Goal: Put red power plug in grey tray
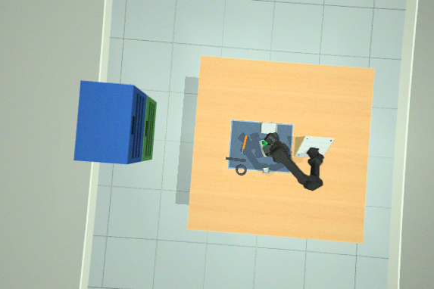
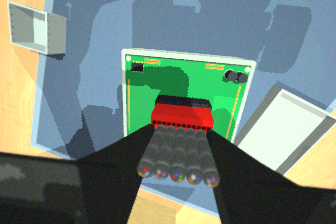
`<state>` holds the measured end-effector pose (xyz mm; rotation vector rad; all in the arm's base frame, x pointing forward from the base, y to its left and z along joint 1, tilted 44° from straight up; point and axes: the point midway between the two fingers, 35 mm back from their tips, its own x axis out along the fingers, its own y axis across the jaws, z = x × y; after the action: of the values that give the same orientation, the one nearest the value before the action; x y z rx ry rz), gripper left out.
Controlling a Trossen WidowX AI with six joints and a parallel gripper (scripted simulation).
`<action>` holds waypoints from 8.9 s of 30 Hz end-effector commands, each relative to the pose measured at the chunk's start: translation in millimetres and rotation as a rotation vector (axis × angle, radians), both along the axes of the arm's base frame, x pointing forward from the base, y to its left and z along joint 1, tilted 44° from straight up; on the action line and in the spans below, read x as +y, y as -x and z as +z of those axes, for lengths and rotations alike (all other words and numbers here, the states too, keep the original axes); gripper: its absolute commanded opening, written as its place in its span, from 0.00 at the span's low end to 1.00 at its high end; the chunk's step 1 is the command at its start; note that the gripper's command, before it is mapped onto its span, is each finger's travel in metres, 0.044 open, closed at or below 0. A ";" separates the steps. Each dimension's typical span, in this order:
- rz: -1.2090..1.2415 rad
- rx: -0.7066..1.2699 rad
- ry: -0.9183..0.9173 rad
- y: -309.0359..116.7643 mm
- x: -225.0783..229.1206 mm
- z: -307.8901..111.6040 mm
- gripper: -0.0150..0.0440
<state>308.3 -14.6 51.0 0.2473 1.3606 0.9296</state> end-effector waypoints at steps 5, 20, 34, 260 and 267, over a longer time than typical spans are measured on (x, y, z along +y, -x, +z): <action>-0.021 -0.028 0.068 0.0 -11.3 17.4 0.25; 0.030 0.043 -0.117 -7.2 -23.9 8.0 0.25; -0.037 -0.051 0.128 2.0 -11.8 25.4 0.25; -0.038 -0.052 0.130 1.3 -19.4 33.6 0.25; -0.003 -0.004 0.006 -3.6 -28.4 27.7 0.25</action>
<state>308.0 -25.7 67.3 0.1965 1.3892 0.9141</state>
